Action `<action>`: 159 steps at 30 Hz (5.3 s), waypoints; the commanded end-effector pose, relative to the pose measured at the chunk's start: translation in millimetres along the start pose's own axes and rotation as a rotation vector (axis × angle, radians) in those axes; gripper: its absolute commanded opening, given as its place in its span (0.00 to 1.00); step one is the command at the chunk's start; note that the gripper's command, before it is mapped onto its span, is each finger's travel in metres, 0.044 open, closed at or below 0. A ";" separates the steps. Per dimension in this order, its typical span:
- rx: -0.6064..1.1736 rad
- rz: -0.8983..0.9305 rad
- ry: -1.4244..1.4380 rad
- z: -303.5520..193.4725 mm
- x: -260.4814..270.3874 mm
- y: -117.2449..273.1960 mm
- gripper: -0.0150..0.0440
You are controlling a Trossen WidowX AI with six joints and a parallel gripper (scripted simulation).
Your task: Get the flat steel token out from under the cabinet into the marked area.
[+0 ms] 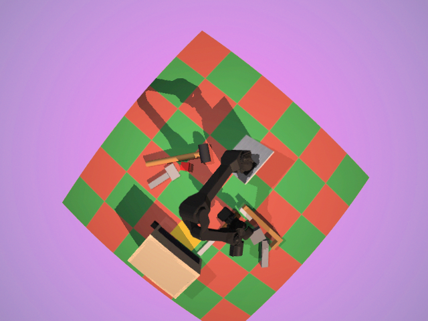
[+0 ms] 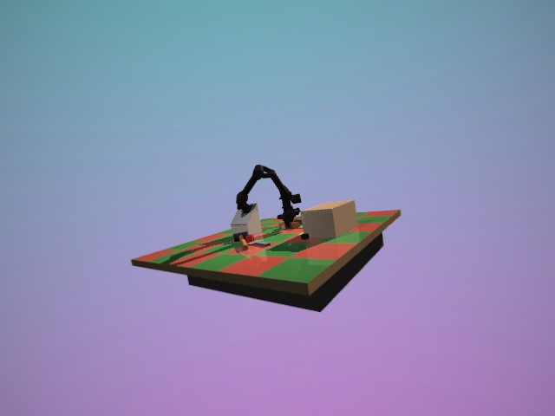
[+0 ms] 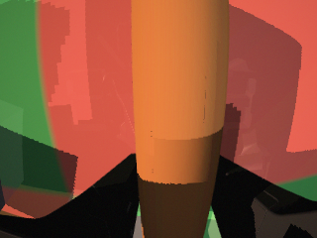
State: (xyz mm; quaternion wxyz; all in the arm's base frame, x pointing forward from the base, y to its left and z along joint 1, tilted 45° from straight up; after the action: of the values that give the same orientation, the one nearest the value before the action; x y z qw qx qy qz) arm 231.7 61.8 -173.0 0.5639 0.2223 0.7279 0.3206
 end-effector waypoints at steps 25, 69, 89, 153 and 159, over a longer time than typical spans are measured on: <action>-0.007 -0.002 0.234 0.6 1.7 1.8 0.25; -0.007 -0.004 0.521 0.9 -9.4 1.8 0.25; -0.005 -0.006 0.534 1.7 -35.3 1.4 0.25; -0.001 -0.010 0.538 -3.4 -111.0 0.9 0.25; -0.001 -0.010 0.538 -4.9 -117.7 0.9 0.25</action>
State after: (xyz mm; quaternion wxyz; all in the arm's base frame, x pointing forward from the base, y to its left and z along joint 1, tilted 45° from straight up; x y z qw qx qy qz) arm 257.6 -17.4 -96.6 0.3502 0.1299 0.8527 0.3653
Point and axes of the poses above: the point midway between the two fingers, 35 mm back from their tips, its own y axis back along the fingers, its own x axis across the jaws, z = x × y, the point moved 4 cm from there along y, back along the fingers, and after that the axes turned 14 degrees about y, right-handed, at the moved point
